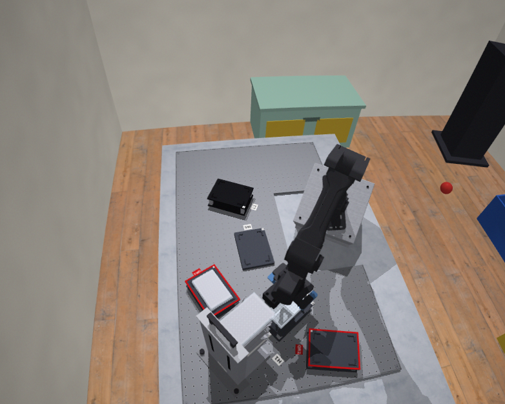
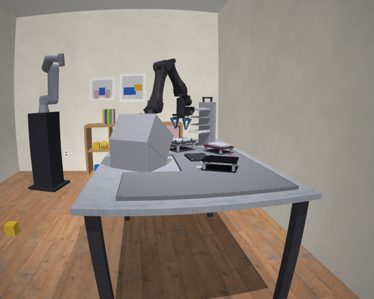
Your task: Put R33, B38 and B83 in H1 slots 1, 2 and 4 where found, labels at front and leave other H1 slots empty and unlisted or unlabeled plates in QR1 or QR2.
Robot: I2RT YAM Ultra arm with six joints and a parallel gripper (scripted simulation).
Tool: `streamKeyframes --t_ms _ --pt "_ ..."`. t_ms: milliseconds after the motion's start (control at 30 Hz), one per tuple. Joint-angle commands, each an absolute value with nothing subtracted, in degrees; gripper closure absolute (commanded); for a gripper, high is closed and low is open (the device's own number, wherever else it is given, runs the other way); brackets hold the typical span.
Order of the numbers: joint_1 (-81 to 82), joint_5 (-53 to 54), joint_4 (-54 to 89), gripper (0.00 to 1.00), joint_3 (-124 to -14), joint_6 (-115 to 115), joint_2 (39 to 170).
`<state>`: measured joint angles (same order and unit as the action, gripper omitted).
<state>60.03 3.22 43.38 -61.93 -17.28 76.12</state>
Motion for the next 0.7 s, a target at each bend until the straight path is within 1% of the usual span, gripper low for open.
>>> streamKeyframes --t_ms 0,667 --pt "59.2 3.6 46.4 0.00 -64.7 -16.8 73.1" --pt "58.3 4.1 57.3 0.00 -71.4 -16.1 68.9"
